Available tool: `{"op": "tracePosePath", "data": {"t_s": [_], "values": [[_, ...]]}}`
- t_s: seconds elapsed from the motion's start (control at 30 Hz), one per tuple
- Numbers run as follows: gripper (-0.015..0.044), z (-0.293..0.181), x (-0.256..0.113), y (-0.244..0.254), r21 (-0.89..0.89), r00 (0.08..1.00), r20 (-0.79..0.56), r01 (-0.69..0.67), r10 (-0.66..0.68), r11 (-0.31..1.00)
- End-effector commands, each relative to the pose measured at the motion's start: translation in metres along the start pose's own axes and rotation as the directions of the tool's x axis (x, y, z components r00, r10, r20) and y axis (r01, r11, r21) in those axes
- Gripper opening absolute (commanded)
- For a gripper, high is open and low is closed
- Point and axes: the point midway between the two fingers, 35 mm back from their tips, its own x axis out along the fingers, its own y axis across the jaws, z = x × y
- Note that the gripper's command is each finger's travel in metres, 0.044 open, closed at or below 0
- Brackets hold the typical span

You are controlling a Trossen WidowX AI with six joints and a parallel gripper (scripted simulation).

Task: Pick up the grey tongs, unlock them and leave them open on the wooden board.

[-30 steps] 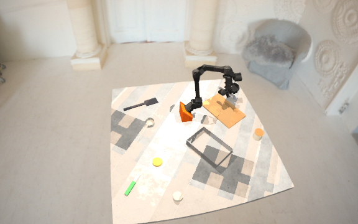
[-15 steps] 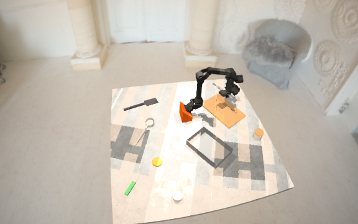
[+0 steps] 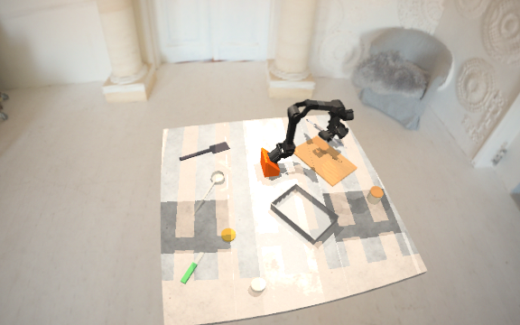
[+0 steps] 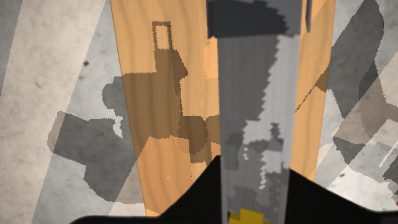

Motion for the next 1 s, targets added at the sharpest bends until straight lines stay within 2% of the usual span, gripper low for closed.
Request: {"op": "tracePosePath", "data": {"t_s": [0.0,0.97], "values": [[-0.0150,0.001,0.001,0.001,0.002,1.000,0.003,0.000,0.000,1.000],[-0.0150,0.002,0.047,0.007,0.002,1.000,0.004,-0.001,0.001,1.000]]}}
